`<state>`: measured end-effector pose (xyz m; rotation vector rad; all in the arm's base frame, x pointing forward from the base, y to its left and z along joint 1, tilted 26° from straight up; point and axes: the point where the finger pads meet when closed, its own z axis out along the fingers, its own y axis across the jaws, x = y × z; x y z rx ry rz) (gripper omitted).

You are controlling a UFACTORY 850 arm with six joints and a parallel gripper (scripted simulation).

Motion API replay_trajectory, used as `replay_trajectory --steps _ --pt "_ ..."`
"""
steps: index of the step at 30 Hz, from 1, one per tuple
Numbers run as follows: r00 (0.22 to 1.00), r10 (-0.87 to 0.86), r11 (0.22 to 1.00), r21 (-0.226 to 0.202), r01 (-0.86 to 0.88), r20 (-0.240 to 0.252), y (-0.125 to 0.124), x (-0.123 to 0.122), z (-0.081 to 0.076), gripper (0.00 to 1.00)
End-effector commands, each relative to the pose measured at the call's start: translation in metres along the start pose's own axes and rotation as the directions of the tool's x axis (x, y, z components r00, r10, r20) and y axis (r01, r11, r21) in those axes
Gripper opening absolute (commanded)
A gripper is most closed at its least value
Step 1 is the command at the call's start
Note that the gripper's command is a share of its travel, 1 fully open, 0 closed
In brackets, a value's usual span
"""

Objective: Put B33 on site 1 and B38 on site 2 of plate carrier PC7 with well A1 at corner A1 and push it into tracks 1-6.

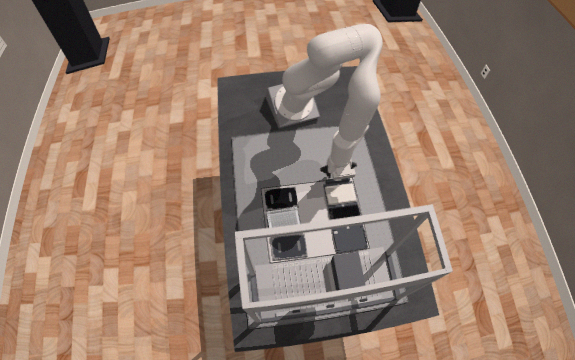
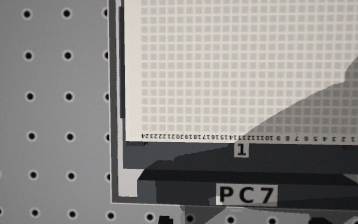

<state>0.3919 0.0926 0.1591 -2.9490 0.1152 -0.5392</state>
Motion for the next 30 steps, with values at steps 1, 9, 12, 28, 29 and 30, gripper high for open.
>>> replay_trajectory --steps 1,9,12,28,29,30 --pt "0.996 -0.008 0.998 -0.071 0.001 -0.094 0.0 0.0 0.003 0.82" --pt "0.996 -0.008 0.998 -0.071 0.001 -0.094 0.0 0.001 0.008 0.82" --pt "0.996 -0.008 0.998 -0.071 0.001 -0.094 0.0 0.001 0.009 0.82" --pt "0.996 -0.008 0.998 -0.071 0.001 -0.094 0.001 0.001 0.016 0.82" --pt "0.996 -0.008 0.998 -0.071 0.001 -0.094 0.001 0.001 0.016 0.82" --pt "0.996 -0.008 0.998 -0.071 0.001 -0.094 0.001 0.001 0.016 0.82"
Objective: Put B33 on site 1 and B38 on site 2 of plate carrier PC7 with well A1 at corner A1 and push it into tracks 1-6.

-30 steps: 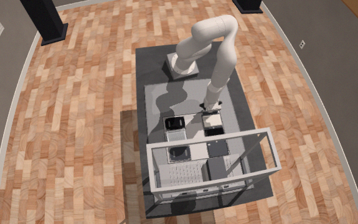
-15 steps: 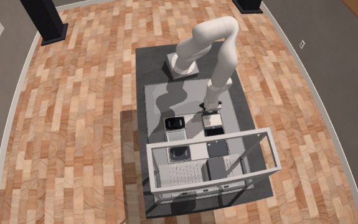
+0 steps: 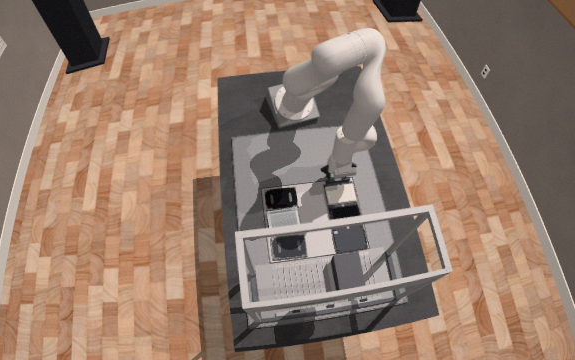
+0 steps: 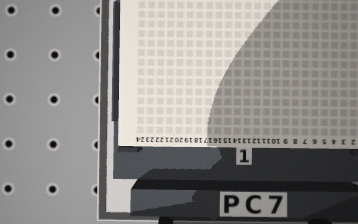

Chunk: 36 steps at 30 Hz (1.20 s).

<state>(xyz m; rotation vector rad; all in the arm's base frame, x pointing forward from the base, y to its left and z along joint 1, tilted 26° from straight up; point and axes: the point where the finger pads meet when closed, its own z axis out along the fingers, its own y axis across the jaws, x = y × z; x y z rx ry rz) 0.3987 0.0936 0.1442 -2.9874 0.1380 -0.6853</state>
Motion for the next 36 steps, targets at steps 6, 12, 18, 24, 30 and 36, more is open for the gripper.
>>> replay_trajectory --steps 6,12,18,24,30,36 --pt "1.0 0.0 1.0 -0.006 0.0 -0.002 0.0 0.001 0.0 0.82" --pt "1.0 0.0 1.0 -0.006 0.0 -0.002 0.0 0.007 0.0 0.82" --pt "1.0 0.0 1.0 -0.006 0.0 -0.002 0.0 0.011 0.0 0.82" --pt "1.0 0.0 1.0 -0.006 0.0 -0.002 0.0 0.017 0.0 0.82" --pt "1.0 0.0 1.0 -0.006 0.0 -0.002 0.0 0.022 0.0 0.82" --pt "1.0 0.0 1.0 -0.006 0.0 -0.002 0.0 0.027 0.0 0.82"
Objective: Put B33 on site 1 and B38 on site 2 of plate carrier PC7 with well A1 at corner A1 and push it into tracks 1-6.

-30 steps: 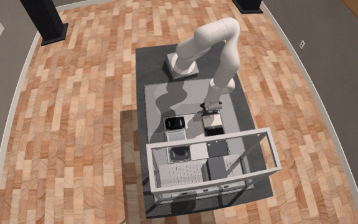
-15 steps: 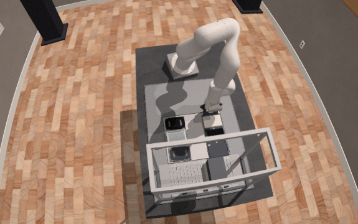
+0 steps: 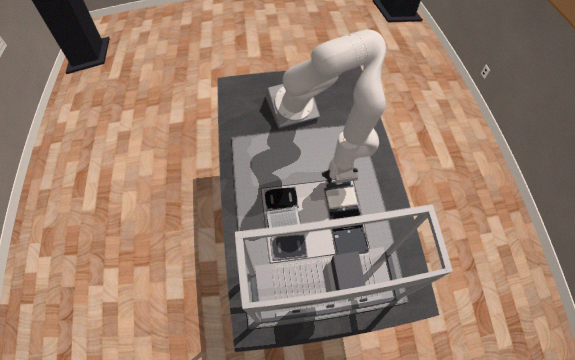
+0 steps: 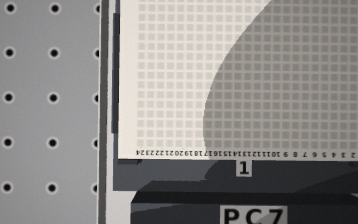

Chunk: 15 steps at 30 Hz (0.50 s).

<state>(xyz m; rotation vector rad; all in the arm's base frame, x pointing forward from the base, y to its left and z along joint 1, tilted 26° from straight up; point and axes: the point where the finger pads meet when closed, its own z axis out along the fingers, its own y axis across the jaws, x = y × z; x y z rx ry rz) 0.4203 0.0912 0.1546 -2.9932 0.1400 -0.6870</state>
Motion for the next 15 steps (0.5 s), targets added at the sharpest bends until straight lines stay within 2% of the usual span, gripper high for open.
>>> replay_trajectory --steps 1,15 --pt "1.0 0.0 1.0 0.0 0.0 -0.002 0.0 0.004 0.0 0.82" --pt "1.0 0.0 1.0 0.0 0.0 -0.002 0.0 0.016 0.0 0.82"
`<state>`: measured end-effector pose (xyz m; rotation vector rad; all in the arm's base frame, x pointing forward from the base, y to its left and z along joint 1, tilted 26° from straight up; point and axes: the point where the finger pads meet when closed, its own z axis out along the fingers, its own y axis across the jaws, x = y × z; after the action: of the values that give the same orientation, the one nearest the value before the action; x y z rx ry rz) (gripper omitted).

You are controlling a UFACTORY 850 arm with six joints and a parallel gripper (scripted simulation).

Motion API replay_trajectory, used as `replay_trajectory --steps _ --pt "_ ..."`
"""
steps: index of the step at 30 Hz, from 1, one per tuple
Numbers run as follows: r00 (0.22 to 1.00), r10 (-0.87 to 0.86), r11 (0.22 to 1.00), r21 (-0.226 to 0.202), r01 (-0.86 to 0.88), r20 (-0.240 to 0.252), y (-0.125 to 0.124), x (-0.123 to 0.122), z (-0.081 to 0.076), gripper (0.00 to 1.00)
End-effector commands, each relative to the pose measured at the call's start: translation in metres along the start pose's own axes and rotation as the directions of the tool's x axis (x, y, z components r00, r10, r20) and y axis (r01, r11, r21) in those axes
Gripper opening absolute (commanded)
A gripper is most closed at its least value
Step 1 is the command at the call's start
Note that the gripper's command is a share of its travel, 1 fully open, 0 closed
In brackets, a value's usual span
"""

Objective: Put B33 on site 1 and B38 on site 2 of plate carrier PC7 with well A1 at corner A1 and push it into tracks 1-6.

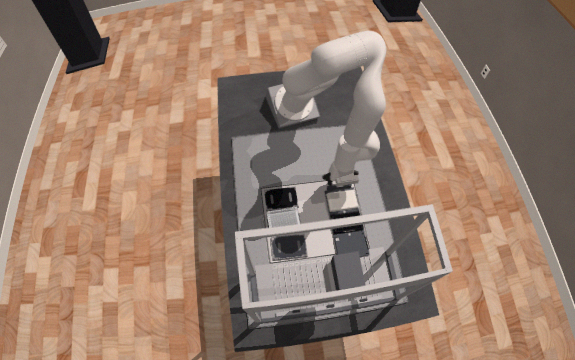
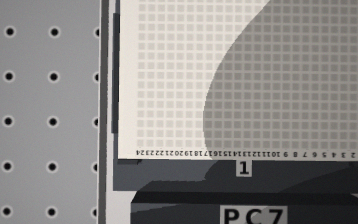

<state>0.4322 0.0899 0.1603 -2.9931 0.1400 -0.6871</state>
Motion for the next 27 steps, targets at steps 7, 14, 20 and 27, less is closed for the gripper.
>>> replay_trajectory --steps 7,14,20,27 --pt "1.0 0.0 1.0 0.0 0.0 -0.002 0.0 0.01 0.0 0.82" --pt "1.0 0.0 1.0 0.0 0.0 -0.002 0.0 0.015 0.0 0.82" --pt "1.0 0.0 1.0 0.0 0.0 -0.002 0.0 0.021 0.0 0.82" --pt "1.0 0.0 1.0 0.0 0.0 -0.002 0.0 0.028 0.0 0.82"
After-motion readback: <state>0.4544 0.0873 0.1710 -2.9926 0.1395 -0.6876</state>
